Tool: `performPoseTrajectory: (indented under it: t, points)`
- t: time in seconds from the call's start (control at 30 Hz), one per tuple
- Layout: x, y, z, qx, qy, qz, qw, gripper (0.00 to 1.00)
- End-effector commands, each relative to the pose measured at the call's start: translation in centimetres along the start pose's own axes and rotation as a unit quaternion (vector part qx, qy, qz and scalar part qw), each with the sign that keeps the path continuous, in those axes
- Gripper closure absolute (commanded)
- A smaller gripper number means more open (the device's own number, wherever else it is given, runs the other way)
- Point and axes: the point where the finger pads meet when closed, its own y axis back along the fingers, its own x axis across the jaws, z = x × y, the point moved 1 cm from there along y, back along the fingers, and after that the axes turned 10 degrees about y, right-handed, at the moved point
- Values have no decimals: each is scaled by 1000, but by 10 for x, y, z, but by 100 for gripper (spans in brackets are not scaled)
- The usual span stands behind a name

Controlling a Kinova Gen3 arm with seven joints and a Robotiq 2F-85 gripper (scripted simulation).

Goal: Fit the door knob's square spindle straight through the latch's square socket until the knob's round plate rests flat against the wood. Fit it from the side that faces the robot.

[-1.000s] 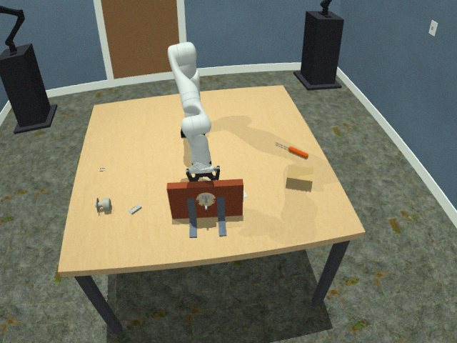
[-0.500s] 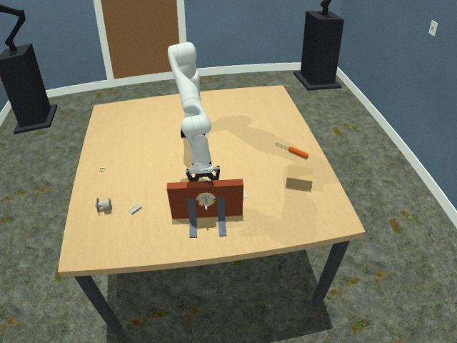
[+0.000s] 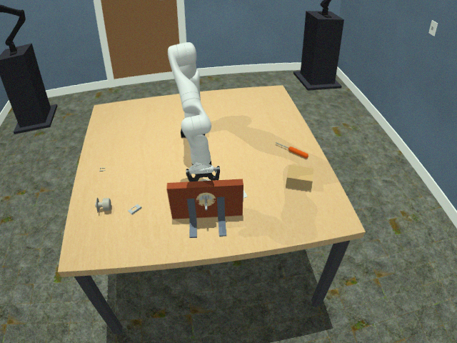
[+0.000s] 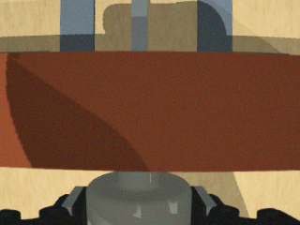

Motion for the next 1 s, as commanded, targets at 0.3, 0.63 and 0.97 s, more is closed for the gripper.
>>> performPoseTrajectory:
  t: [0.3,0.63,0.97]
  points:
    - [0,1,-1,1,0,0,1000,37]
    - [0,1,-2,1,0,0,1000,37]
    - [0,1,-2,1,0,0,1000,10]
